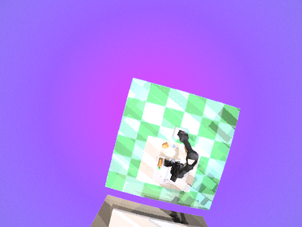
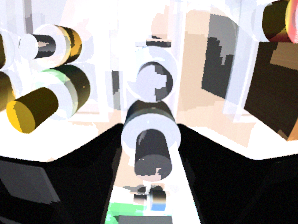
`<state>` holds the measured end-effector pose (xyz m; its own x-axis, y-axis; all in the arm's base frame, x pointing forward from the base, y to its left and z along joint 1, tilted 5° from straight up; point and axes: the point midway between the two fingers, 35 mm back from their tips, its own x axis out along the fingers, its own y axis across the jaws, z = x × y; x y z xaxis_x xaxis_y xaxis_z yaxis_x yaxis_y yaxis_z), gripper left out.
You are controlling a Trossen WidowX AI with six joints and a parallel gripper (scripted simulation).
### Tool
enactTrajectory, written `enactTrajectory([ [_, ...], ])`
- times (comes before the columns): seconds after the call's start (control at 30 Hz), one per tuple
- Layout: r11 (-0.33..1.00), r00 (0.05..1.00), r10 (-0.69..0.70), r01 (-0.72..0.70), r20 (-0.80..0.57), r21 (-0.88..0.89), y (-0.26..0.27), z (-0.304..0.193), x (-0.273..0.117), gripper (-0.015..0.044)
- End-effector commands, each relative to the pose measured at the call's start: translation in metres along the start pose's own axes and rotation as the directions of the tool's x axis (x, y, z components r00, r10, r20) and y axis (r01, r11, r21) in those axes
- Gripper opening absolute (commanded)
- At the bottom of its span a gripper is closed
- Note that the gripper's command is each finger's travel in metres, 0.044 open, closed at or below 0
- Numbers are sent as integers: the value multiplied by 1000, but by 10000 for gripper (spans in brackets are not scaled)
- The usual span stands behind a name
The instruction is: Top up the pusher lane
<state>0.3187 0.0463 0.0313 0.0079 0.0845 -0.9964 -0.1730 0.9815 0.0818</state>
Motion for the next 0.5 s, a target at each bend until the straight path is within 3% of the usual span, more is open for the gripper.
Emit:
enactTrajectory([
  [0.0,1000,999,-3,2,32,2,0,11,-5,0],
  [0.47,1000,999,-3,2,33,2,0,16,-7,0],
])
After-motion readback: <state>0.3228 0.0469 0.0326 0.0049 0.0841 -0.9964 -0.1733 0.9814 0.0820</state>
